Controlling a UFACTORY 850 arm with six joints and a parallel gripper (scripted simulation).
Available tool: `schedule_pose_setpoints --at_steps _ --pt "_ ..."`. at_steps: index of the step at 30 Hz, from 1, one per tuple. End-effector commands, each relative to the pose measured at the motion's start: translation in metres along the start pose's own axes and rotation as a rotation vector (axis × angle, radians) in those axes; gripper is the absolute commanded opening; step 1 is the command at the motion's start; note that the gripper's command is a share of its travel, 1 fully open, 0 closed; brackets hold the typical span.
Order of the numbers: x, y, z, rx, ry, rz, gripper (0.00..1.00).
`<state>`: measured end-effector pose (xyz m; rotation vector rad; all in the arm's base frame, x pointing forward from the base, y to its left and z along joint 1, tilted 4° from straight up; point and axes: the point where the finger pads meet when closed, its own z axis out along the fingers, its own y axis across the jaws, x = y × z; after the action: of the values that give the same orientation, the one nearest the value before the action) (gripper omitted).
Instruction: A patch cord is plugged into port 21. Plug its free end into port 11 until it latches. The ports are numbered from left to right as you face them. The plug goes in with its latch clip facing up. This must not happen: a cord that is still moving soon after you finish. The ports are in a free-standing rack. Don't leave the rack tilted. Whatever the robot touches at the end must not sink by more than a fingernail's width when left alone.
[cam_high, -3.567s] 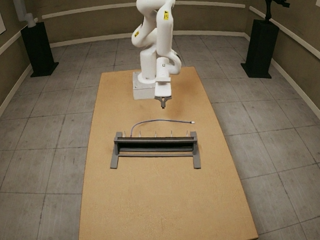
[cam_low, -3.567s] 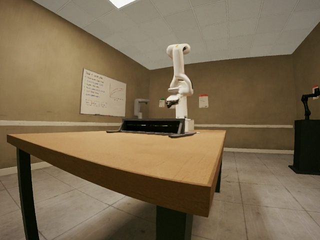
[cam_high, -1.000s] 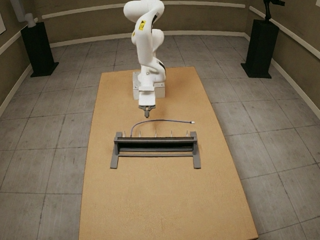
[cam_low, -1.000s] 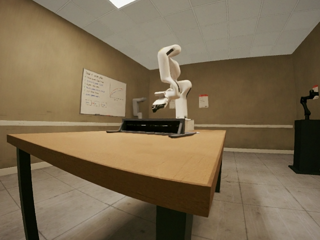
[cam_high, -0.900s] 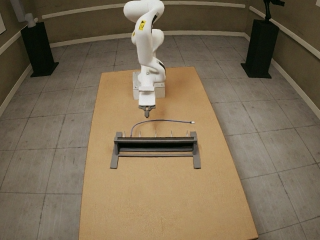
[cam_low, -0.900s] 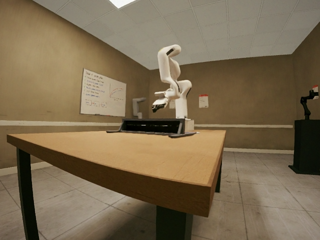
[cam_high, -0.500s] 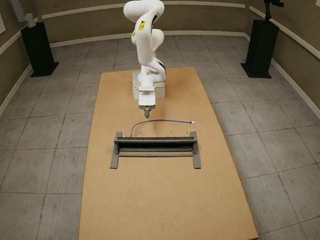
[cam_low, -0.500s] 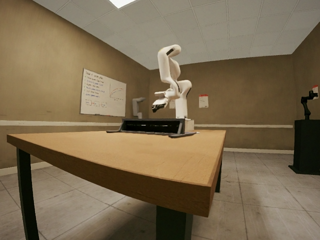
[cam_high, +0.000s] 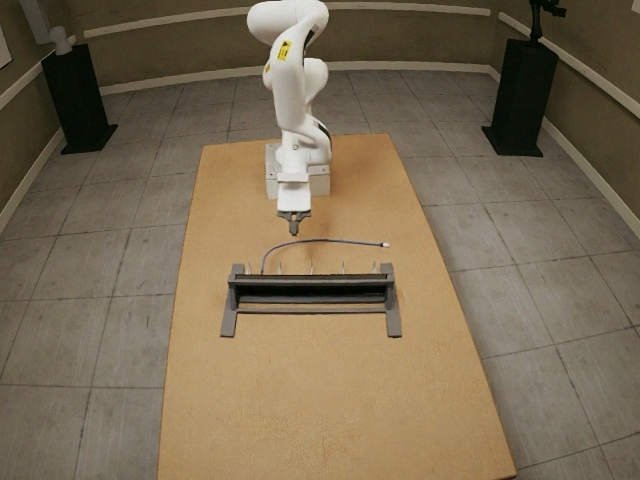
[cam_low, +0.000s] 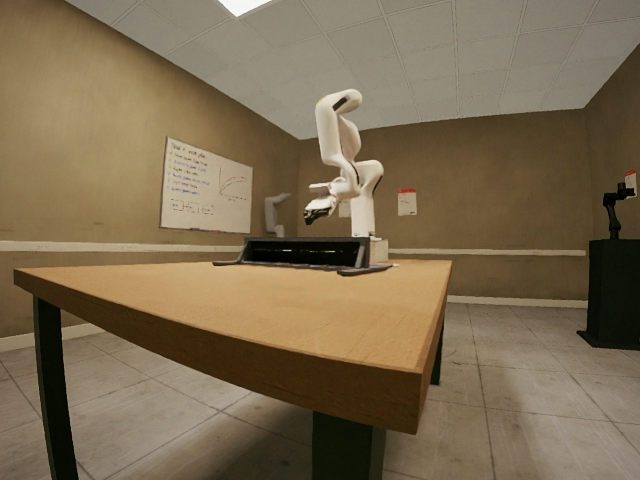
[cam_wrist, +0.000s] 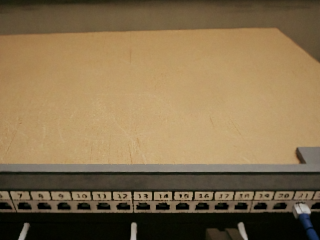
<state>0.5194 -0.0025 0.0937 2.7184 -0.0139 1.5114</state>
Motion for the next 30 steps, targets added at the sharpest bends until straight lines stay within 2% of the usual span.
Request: schedule_pose_setpoints --at_steps 1,11,18,30 --pt "0.001 0.000 0.000 0.000 0.002 0.000 0.00" --pt "0.001 0.000 -0.005 0.000 0.002 0.000 0.00" --pt "0.001 0.000 -0.018 0.000 0.002 0.000 0.00" --pt "0.001 0.000 -0.055 0.000 0.002 0.000 0.00"
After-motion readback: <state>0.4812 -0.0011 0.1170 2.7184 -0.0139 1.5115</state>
